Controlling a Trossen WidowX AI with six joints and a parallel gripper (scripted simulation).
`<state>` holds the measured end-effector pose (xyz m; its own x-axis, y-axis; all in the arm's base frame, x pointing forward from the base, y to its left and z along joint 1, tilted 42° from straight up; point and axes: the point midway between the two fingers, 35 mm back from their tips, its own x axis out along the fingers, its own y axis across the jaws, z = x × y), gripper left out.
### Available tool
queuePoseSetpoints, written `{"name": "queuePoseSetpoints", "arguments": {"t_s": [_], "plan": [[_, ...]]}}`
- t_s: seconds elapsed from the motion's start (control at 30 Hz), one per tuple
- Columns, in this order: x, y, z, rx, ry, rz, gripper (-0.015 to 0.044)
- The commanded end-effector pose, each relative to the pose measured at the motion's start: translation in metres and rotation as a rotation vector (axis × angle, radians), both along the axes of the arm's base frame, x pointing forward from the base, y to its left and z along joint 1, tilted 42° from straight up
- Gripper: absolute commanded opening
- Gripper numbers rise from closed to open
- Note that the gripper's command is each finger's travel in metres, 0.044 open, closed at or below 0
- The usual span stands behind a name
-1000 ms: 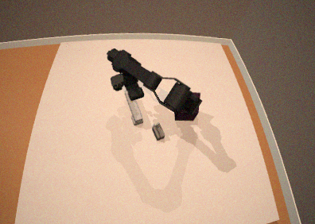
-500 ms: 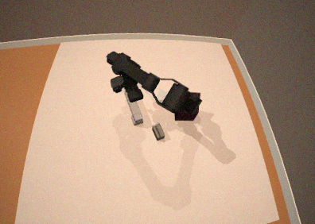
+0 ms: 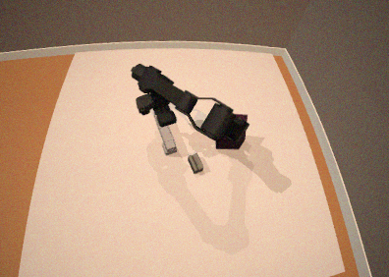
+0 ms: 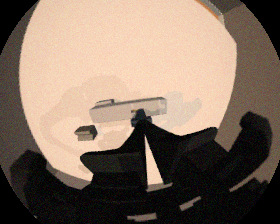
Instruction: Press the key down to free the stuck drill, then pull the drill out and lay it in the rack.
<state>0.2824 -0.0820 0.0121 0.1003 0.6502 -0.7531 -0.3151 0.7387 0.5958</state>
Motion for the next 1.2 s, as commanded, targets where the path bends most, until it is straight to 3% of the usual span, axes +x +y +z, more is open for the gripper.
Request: {"name": "queuePoseSetpoints", "arguments": {"t_s": [0.0, 1.17], "plan": [[0.0, 0.004, -0.006, 0.002, 0.008, 0.007, 0.0], [-0.004, 0.011, -0.018, 0.002, 0.009, 0.007, 0.0]]}}
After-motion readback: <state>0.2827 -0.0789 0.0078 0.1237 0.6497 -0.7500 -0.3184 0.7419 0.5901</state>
